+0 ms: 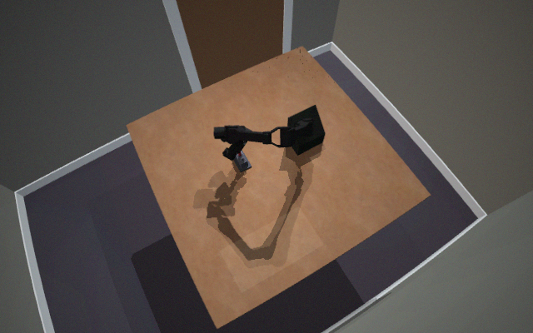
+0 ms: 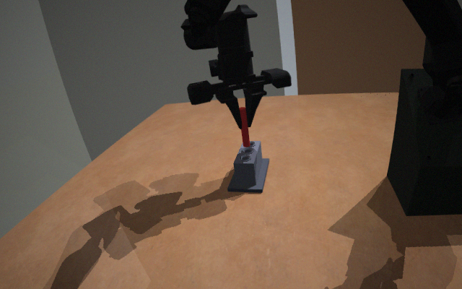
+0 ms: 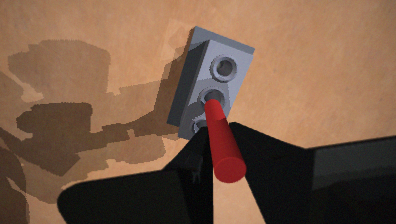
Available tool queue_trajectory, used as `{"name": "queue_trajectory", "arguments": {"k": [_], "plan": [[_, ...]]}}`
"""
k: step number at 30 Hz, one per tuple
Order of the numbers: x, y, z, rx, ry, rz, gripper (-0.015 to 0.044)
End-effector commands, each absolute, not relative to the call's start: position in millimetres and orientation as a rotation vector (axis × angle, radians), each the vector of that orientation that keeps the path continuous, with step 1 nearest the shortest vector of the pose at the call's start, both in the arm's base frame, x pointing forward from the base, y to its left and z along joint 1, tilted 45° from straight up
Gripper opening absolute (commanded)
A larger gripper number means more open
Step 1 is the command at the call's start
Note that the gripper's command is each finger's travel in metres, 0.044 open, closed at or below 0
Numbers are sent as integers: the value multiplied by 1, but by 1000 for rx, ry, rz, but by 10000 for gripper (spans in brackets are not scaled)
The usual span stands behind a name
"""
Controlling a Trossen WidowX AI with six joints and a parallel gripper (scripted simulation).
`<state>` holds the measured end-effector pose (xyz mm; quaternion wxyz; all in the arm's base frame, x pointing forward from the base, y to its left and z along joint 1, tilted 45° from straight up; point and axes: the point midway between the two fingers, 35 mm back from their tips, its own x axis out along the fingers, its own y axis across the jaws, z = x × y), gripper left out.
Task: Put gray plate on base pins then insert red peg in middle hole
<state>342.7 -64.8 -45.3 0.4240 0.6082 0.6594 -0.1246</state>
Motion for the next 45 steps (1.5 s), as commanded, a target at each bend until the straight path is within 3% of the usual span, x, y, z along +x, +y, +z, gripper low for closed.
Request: {"name": "queue_trajectory", "arguments": {"k": [1, 45], "plan": [[343, -67, -46, 1518, 1649, -314, 0], [344, -68, -47, 1521, 1649, -312, 0]]}}
